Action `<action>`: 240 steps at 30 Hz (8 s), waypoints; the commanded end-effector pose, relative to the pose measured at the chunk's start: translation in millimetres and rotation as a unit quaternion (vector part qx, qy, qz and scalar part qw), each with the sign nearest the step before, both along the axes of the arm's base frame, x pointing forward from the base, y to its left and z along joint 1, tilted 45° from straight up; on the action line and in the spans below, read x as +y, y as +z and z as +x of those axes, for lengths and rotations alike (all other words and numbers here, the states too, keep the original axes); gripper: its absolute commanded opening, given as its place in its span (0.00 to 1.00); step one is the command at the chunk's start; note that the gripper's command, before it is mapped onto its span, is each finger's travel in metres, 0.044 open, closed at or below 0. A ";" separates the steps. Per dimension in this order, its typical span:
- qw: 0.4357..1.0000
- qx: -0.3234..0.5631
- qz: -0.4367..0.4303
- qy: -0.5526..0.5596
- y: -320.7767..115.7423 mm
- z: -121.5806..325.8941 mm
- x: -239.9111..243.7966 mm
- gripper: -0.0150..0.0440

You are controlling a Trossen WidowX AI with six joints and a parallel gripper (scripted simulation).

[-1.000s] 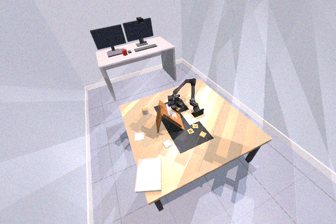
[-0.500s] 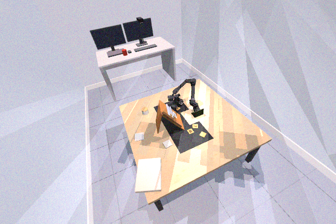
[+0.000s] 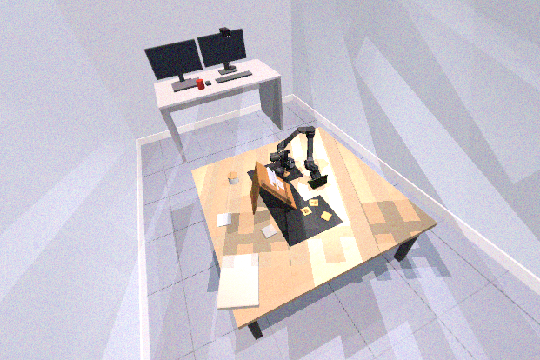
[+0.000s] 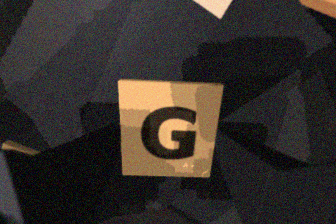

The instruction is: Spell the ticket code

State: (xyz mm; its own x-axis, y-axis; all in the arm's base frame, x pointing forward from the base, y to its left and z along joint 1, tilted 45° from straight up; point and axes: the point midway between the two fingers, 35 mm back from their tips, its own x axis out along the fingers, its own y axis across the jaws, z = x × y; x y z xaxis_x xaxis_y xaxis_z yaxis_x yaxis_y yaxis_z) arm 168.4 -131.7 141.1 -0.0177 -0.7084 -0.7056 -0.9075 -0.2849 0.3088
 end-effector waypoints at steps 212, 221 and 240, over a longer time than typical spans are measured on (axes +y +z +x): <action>0.362 -0.791 0.322 -0.373 70.5 112.9 128.3 0.25; 0.362 -0.791 0.322 -0.373 67.4 114.2 131.4 0.25; 0.362 -0.791 0.322 -0.373 61.0 117.0 137.9 0.25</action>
